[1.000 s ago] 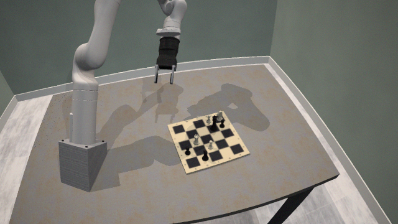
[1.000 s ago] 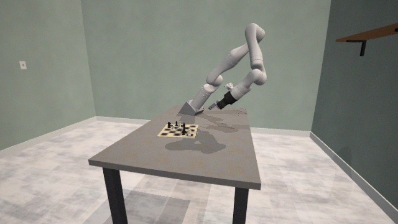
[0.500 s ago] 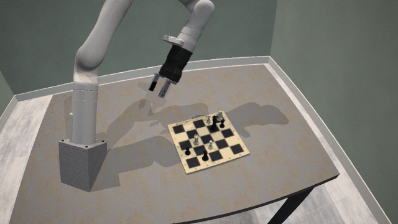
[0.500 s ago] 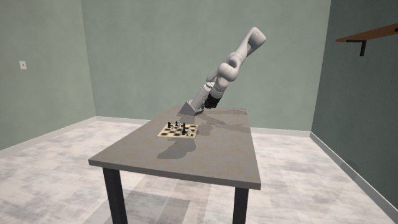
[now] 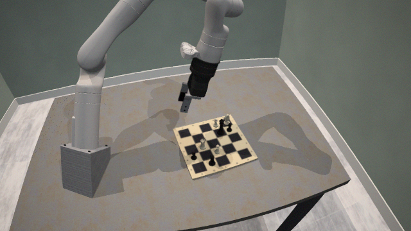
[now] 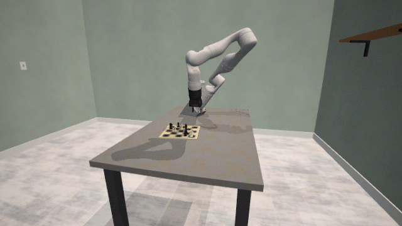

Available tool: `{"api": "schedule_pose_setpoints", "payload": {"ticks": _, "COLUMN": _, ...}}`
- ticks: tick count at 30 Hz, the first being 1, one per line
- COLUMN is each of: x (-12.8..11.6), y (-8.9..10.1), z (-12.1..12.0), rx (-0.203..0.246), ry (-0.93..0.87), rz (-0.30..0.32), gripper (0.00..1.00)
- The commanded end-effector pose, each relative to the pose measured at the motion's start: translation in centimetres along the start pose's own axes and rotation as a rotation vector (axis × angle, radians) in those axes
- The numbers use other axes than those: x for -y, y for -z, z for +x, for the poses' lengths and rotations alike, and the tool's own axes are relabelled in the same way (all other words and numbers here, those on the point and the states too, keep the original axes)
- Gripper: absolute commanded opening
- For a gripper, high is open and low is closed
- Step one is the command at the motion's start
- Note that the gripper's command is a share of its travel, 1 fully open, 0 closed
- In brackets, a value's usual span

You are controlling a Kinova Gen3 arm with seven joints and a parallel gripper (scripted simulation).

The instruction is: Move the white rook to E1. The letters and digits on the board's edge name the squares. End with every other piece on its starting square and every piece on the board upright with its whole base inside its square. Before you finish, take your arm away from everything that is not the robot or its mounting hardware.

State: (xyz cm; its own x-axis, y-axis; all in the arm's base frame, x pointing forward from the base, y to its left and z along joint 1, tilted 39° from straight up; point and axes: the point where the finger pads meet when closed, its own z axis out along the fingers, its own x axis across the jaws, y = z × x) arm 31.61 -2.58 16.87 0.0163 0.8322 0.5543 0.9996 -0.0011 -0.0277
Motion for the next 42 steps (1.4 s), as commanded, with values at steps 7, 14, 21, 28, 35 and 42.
{"api": "schedule_pose_setpoints", "payload": {"ticks": 7, "x": -2.6, "y": 3.0, "z": -6.9, "rx": -0.073, "ry": -0.248, "rz": -0.228, "gripper": 1.00}}
{"api": "schedule_pose_setpoints", "payload": {"ticks": 14, "x": -2.7, "y": 3.9, "z": -8.7, "rx": -0.080, "ry": -0.302, "rz": -0.280, "gripper": 1.00}}
{"api": "schedule_pose_setpoints", "payload": {"ticks": 21, "x": -2.9, "y": 4.3, "z": -9.3, "rx": -0.083, "ry": -0.320, "rz": -0.303, "gripper": 1.00}}
{"api": "schedule_pose_setpoints", "payload": {"ticks": 28, "x": -2.9, "y": 4.3, "z": -9.3, "rx": -0.083, "ry": -0.320, "rz": -0.304, "gripper": 1.00}}
{"api": "schedule_pose_setpoints", "payload": {"ticks": 35, "x": -2.9, "y": 4.3, "z": -9.3, "rx": -0.083, "ry": -0.320, "rz": -0.304, "gripper": 1.00}}
{"api": "schedule_pose_setpoints", "payload": {"ticks": 42, "x": -3.4, "y": 3.1, "z": -9.2, "rx": -0.090, "ry": -0.313, "rz": -0.310, "gripper": 1.00}}
